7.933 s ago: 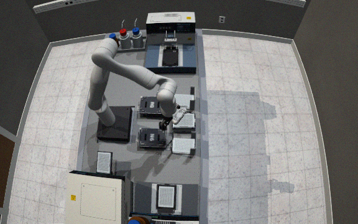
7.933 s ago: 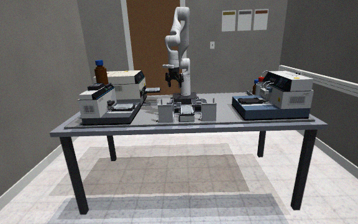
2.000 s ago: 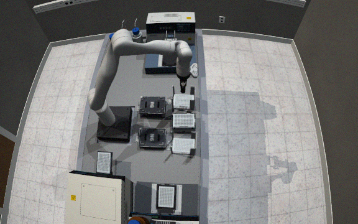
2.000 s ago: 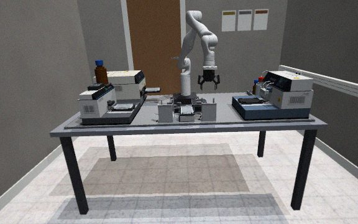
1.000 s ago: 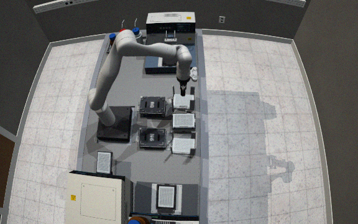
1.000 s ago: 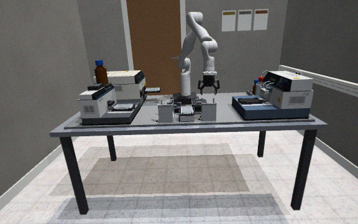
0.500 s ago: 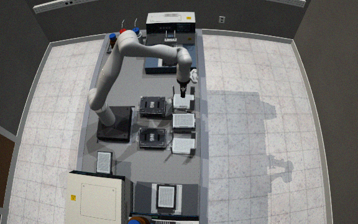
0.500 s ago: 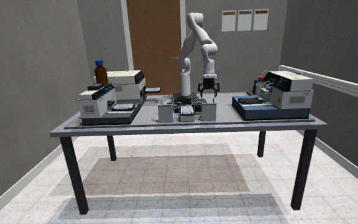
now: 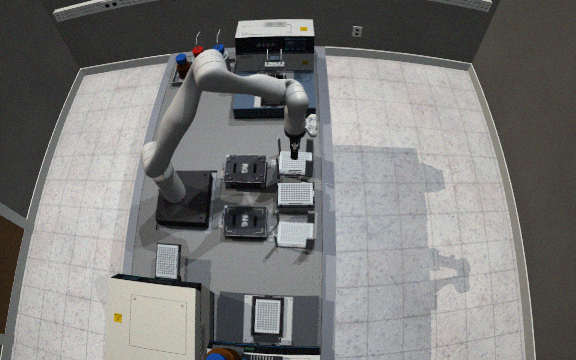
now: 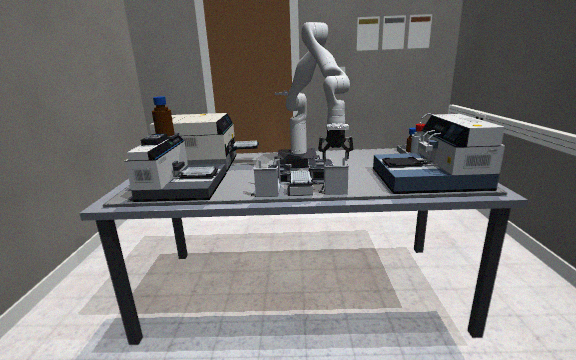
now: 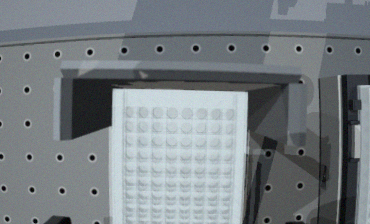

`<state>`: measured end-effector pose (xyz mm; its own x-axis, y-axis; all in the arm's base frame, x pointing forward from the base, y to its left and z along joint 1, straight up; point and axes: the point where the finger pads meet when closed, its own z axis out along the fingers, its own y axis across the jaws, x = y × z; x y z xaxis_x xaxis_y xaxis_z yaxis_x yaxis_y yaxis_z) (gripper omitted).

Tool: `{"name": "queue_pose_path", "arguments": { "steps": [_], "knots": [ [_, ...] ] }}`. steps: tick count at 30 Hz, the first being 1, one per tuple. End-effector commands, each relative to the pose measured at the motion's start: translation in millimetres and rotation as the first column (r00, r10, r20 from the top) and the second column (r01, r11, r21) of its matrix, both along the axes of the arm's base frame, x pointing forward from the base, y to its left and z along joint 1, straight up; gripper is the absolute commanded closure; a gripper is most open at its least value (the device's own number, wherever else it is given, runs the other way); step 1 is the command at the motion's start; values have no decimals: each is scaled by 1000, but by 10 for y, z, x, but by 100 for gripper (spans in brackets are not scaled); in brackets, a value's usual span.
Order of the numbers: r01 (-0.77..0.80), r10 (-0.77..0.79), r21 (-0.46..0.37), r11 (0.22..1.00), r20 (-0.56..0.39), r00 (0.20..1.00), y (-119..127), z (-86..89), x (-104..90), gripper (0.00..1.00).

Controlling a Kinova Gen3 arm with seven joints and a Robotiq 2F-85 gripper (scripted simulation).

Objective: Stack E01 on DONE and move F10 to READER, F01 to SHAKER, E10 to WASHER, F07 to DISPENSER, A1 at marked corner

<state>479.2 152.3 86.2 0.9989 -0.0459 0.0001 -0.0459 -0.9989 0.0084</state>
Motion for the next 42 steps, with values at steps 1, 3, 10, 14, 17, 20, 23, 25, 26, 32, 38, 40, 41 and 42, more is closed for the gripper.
{"name": "queue_pose_path", "arguments": {
  "steps": [1,3,10,14,17,20,23,25,26,32,38,40,41,42],
  "knots": [
    [2,-2,5,1000,0,1000,13,-44,5,0],
    [2,-2,5,1000,-1,1000,11,-74,-4,0],
    [2,-2,5,1000,-1,1000,9,-169,-5,0],
    [2,-2,5,1000,-1,1000,8,-221,-5,0],
    [2,-2,5,1000,-1,1000,8,-235,-5,0],
    [2,-2,5,1000,-1,1000,9,-273,-4,0],
    [2,-2,5,1000,-1,1000,7,-315,-7,0],
    [2,-2,5,1000,-1,1000,7,-341,-5,0],
    [2,-2,5,1000,-1,1000,7,-354,-5,0],
    [2,-2,5,1000,-1,1000,6,-434,-5,0],
    [2,-2,5,1000,-1,1000,5,-487,-7,0],
    [3,-3,5,1000,-1,1000,5,-514,-7,0],
    [3,-3,5,1000,-1,1000,5,-527,-6,0],
    [3,-3,5,1000,0,1000,5,-540,-5,0]
  ]
}}
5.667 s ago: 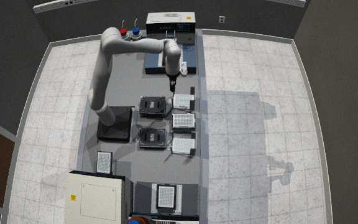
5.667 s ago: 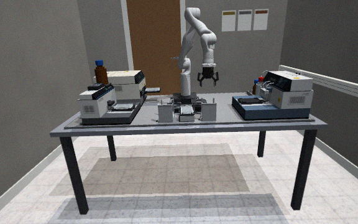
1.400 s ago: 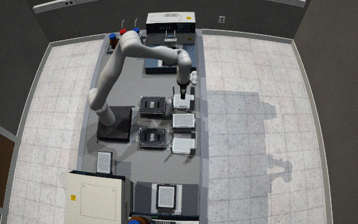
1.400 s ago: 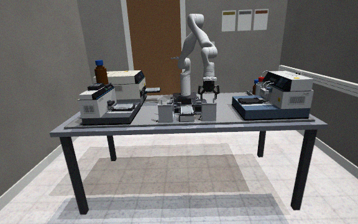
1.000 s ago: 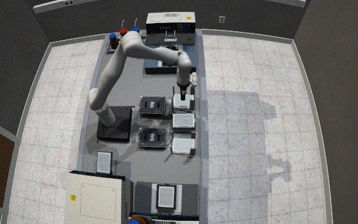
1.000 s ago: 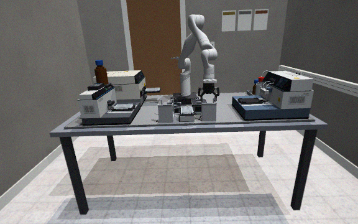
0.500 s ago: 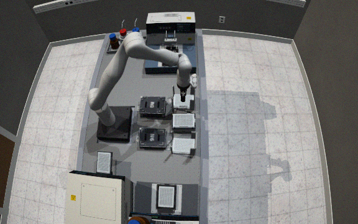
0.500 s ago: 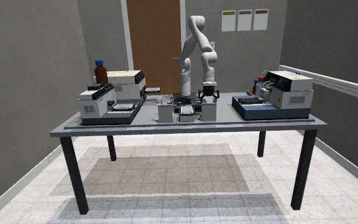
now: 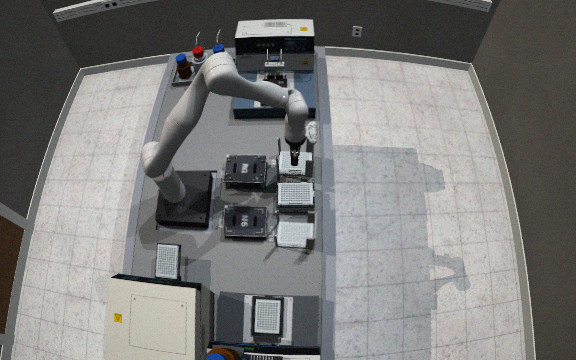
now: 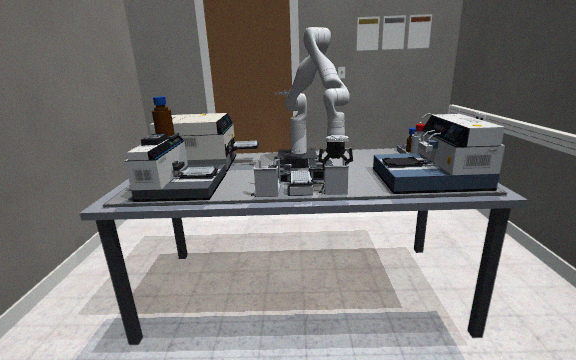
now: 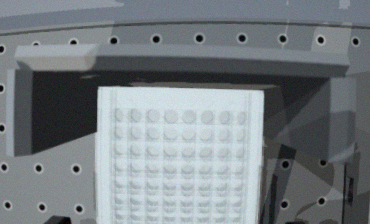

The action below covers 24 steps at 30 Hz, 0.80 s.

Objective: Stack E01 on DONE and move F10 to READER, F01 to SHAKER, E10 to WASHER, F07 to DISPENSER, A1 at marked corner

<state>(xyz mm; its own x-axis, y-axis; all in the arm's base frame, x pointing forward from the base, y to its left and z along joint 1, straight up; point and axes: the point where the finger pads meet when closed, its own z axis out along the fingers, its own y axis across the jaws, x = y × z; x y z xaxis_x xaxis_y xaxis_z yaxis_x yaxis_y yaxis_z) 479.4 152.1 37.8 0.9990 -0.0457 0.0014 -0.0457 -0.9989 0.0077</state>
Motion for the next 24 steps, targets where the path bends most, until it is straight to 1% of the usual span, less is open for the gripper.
{"name": "queue_pose_path", "arguments": {
  "steps": [1,15,24],
  "knots": [
    [3,-3,4,1000,-2,1000,6,-69,-8,0],
    [3,-3,4,1000,-2,1000,4,-230,-10,0],
    [3,-3,4,1000,-1,1000,6,-226,-5,0]
  ]
}}
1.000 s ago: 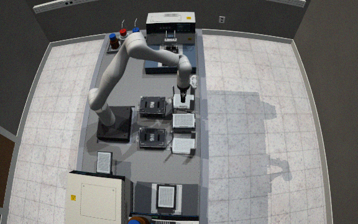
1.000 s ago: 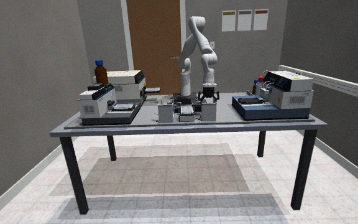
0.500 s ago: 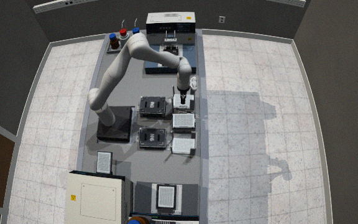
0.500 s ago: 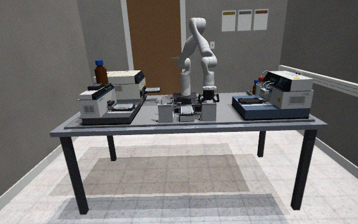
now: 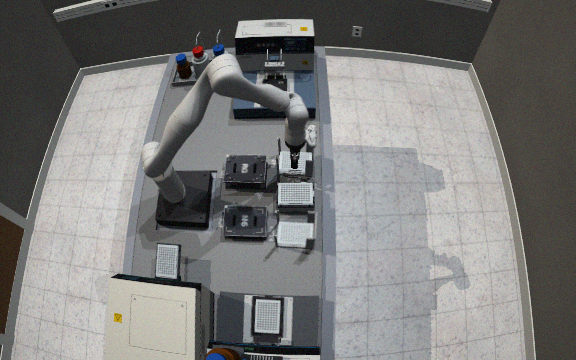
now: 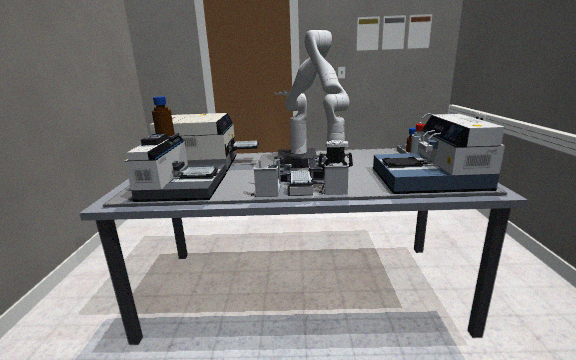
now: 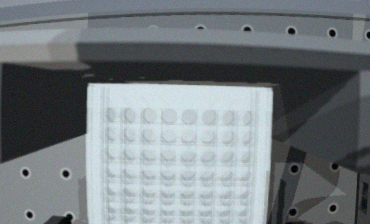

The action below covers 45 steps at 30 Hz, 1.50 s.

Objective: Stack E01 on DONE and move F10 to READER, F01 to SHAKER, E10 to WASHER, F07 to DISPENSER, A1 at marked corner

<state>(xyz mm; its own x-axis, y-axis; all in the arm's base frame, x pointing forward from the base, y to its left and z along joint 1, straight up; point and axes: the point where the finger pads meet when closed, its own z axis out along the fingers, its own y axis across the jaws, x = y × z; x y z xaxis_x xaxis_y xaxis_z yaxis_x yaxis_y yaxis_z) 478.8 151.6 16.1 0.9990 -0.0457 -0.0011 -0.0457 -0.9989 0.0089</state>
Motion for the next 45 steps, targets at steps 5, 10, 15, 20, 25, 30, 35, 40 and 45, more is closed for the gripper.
{"name": "queue_pose_path", "arguments": {
  "steps": [5,10,15,20,25,30,35,40,45],
  "knots": [
    [3,-3,5,1000,1,1000,12,-9,2,0],
    [1,-1,2,1000,1,1000,4,0,3,0],
    [3,-3,5,1000,2,1000,14,-57,5,0],
    [3,-3,5,1000,2,1000,11,-97,4,0],
    [3,-3,5,1000,1,1000,9,-166,-2,0],
    [3,-3,5,1000,2,1000,9,-202,1,0],
    [3,-3,5,1000,1,1000,8,-198,-3,0],
    [1,-1,2,1000,1,1000,3,-185,1,0],
    [1,-1,2,1000,1,1000,3,-183,2,0]
  ]
}}
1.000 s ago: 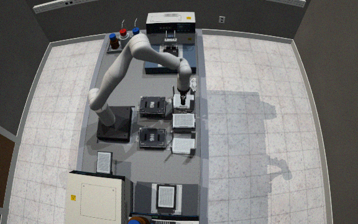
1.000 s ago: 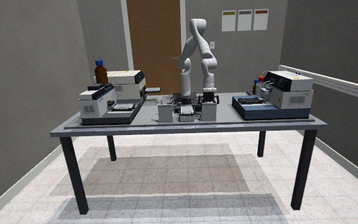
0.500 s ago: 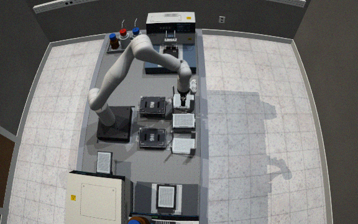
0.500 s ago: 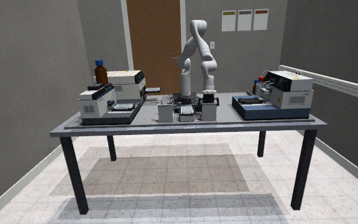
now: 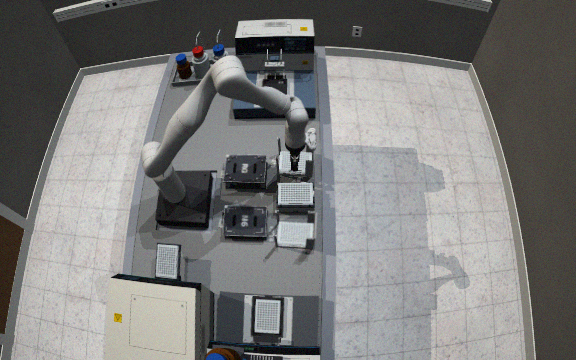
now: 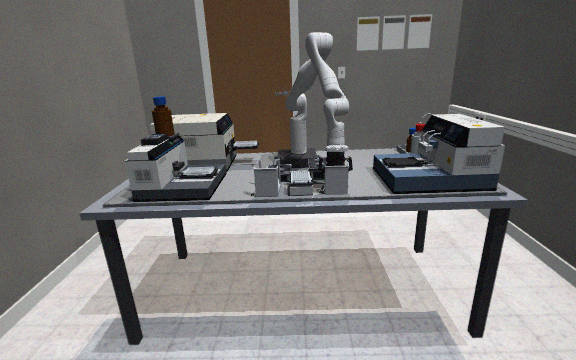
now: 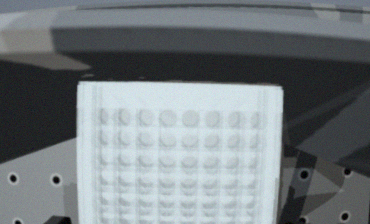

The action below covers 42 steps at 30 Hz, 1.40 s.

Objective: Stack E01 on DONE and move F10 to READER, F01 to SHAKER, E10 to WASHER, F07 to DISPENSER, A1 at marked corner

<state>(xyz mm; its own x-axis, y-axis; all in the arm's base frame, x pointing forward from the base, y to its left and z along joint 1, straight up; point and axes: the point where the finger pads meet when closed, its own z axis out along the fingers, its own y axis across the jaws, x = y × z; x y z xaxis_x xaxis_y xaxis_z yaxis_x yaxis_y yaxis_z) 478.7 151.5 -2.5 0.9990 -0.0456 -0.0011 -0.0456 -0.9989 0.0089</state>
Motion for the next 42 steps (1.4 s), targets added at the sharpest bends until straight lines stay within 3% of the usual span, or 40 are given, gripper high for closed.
{"name": "queue_pose_path", "arguments": {
  "steps": [1,42],
  "knots": [
    [3,-3,5,1000,1,1000,11,-9,2,0],
    [3,-3,5,1000,2,1000,12,-133,6,0]
  ]
}}
